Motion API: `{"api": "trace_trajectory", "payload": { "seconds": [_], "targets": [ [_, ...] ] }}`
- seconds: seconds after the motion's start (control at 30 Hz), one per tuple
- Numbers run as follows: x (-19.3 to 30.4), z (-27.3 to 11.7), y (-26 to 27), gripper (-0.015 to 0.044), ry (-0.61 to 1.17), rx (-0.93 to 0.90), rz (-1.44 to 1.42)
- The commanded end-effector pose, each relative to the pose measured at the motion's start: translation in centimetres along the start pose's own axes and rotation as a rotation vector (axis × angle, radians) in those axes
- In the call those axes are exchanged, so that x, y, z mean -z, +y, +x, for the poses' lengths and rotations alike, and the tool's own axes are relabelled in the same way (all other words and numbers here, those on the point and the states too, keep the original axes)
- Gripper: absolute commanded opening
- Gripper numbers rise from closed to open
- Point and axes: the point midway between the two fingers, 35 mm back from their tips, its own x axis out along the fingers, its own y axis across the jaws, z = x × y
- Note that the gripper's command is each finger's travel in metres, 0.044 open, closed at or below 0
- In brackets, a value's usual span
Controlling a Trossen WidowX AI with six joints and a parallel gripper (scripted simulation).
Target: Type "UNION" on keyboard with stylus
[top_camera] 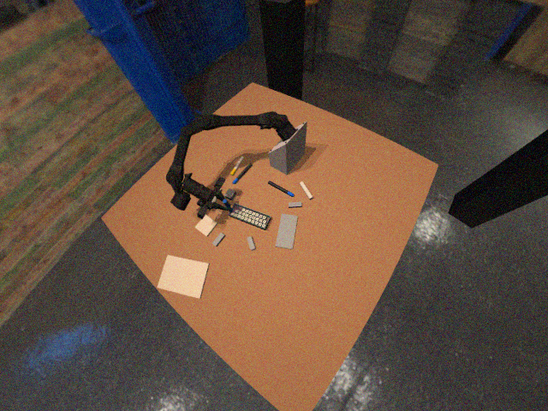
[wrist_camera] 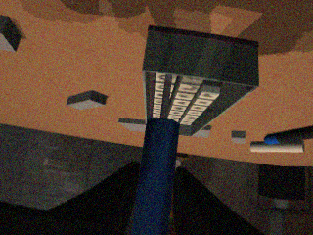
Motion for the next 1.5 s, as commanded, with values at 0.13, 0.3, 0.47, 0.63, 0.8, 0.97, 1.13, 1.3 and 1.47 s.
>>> {"api": "trace_trajectory", "payload": {
  "seconds": [0.13, 0.3, 0.47, 0.63, 0.8, 0.97, 1.13, 1.3, 1.47],
  "targets": [
    [-0.4, 0.2, 0.0, 0.0081, -0.005, 0.001, -0.003],
    [-0.6, 0.3, 0.0, 0.0081, -0.005, 0.001, -0.003],
    [-0.7, 0.4, 0.0, 0.0081, -0.005, 0.001, -0.003],
    [-0.8, 0.4, 0.0, 0.0081, -0.005, 0.001, -0.003],
    [-0.7, 0.4, 0.0, 0.0081, -0.005, 0.001, -0.003],
    [-0.6, 0.3, 0.0, 0.0081, -0.005, 0.001, -0.003],
    [1.3, -0.8, -0.1, 0.0081, -0.004, 0.001, -0.004],
    [2.7, -1.5, -0.2, 0.0081, -0.004, 0.001, -0.004],
    [2.4, -1.6, 0.2, 0.0064, -0.014, -0.009, -0.015]
  ]
}}
